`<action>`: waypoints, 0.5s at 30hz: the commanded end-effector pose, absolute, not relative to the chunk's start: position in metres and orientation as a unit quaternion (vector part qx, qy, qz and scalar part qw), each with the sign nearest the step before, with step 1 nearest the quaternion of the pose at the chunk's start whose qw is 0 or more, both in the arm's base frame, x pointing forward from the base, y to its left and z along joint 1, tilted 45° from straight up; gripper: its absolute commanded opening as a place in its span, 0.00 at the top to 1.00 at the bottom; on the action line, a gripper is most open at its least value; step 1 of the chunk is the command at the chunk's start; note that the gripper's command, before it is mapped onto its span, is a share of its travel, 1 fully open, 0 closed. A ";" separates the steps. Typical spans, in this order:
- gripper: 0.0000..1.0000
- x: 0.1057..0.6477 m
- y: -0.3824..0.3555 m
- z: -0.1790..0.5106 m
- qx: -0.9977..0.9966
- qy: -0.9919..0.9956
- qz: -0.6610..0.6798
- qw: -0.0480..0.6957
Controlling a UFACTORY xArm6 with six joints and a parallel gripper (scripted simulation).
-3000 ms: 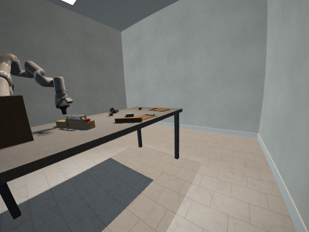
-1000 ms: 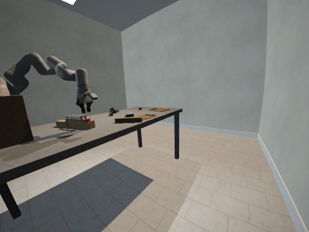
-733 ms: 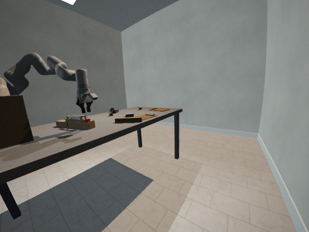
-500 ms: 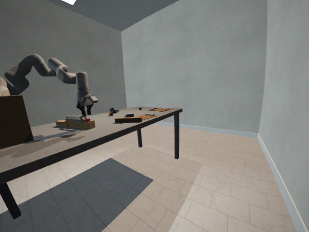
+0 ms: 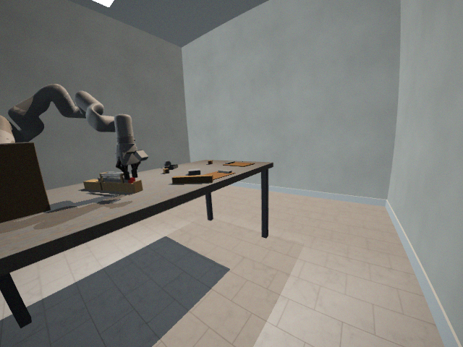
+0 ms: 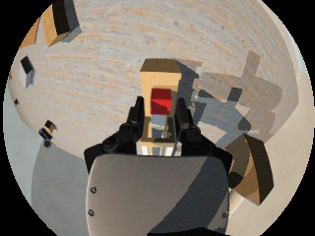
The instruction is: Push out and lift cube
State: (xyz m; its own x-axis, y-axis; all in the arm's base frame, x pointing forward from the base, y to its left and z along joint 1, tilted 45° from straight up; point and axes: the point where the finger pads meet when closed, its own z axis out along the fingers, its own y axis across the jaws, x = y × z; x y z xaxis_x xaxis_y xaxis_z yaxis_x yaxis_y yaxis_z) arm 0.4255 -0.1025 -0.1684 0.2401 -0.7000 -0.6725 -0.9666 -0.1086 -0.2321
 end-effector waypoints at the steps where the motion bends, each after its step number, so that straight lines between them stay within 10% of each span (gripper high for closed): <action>1: 0.57 0.427 -0.097 -0.174 -0.716 0.582 0.202 0.328; 15: 0.57 0.428 -0.091 -0.181 -0.716 0.582 0.202 0.328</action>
